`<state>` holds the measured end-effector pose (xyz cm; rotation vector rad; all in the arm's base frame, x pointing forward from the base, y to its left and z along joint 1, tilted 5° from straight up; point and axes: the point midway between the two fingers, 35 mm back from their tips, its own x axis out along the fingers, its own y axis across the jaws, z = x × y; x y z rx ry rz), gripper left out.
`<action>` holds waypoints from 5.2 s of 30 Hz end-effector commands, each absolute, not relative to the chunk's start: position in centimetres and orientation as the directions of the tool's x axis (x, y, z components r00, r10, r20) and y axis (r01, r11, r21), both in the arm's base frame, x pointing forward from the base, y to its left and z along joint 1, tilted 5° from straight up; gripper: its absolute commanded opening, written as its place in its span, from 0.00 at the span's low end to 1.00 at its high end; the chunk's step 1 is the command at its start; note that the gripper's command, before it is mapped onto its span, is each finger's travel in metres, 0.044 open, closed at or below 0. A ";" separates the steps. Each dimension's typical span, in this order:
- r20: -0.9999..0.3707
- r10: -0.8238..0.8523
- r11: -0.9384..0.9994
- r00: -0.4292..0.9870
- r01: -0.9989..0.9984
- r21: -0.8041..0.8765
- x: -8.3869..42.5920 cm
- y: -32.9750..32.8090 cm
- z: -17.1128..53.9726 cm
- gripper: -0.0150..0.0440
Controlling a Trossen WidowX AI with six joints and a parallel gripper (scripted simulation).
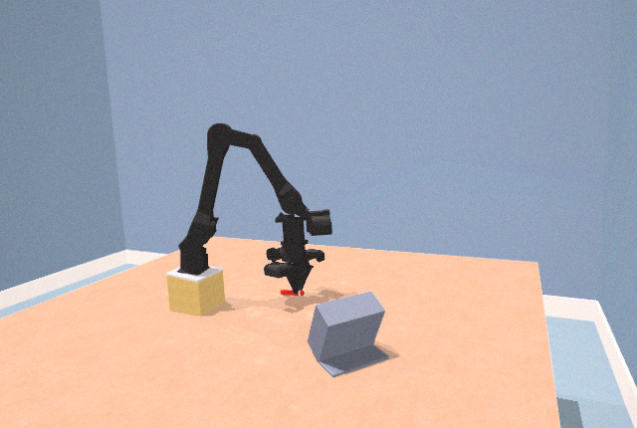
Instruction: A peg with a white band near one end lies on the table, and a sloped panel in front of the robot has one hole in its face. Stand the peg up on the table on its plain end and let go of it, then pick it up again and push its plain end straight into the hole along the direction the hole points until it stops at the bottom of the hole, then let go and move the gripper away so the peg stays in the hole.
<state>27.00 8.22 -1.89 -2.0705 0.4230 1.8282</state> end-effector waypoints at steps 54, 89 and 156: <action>-0.821 -0.211 -0.894 0.530 -0.445 -0.058 23.8 9.6 0.0 0.34; -0.617 -0.319 -0.893 0.719 -0.446 -0.058 21.7 10.6 0.2 0.34; -0.276 -0.414 -0.893 0.868 -0.446 -0.065 18.8 12.0 -0.8 0.34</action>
